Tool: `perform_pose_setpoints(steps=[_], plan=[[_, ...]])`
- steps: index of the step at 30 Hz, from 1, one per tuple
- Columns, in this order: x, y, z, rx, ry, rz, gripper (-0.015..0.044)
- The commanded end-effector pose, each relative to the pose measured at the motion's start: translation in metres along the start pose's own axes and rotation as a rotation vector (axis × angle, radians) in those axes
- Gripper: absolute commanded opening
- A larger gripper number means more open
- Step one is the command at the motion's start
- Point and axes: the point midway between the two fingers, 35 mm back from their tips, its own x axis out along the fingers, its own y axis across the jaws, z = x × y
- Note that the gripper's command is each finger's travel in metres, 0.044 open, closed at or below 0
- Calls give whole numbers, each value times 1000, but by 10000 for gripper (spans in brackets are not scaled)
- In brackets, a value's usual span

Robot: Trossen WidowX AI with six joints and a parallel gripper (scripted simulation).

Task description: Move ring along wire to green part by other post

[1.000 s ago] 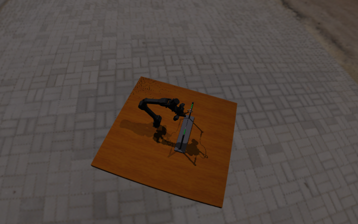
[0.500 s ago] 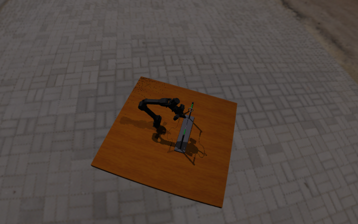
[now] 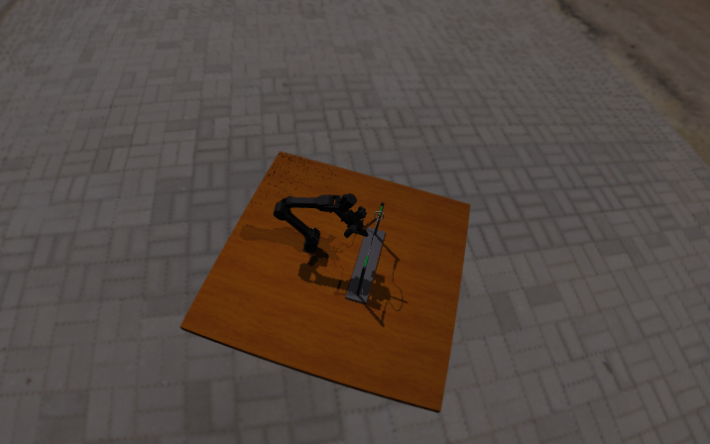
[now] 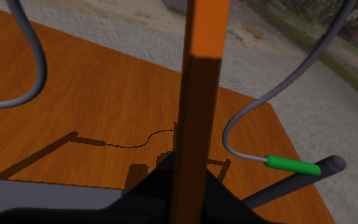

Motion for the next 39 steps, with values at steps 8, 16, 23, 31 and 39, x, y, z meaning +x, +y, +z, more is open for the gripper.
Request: perform_pose_setpoints(steps=[8,16,23,31,39], plan=[[0,-9,-1,-151,-22,-90,-150],[0,-14,0,-259,-36,-152,-150],[-1,-19,2,-353,-49,-205,-150],[-1,-25,4,-461,-63,-267,-150],[-2,-30,7,-569,-77,-329,-150]])
